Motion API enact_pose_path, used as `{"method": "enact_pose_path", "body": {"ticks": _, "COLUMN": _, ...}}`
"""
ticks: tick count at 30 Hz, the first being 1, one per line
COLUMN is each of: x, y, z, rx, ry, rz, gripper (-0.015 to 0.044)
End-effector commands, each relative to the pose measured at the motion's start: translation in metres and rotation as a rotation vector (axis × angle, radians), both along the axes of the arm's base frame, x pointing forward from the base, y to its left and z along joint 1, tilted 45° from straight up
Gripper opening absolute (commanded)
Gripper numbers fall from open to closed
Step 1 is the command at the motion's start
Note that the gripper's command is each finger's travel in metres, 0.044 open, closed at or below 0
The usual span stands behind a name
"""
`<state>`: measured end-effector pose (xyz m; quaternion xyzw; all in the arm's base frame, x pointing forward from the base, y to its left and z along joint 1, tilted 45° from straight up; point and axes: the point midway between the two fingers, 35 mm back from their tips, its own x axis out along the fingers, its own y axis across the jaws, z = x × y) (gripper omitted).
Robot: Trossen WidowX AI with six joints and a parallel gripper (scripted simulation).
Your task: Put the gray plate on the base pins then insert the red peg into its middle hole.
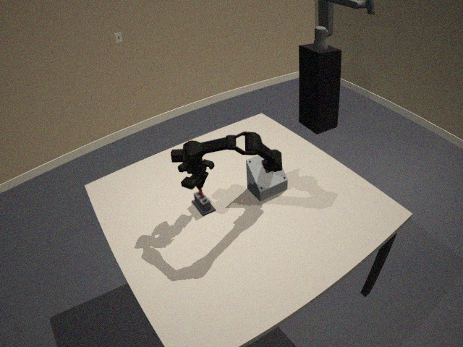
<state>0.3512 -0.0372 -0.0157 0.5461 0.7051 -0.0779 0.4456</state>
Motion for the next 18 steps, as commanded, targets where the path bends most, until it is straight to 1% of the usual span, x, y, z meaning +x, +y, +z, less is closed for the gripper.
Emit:
{"method": "enact_pose_path", "body": {"ticks": 1, "x": -0.0006, "y": -0.0006, "z": -0.0005, "rx": 0.0, "ry": 0.0, "rz": 0.0, "gripper": 0.0}}
{"method": "enact_pose_path", "body": {"ticks": 18, "x": -0.002, "y": -0.0019, "z": -0.0028, "rx": 0.0, "ry": 0.0, "rz": 0.0, "gripper": 0.0}}
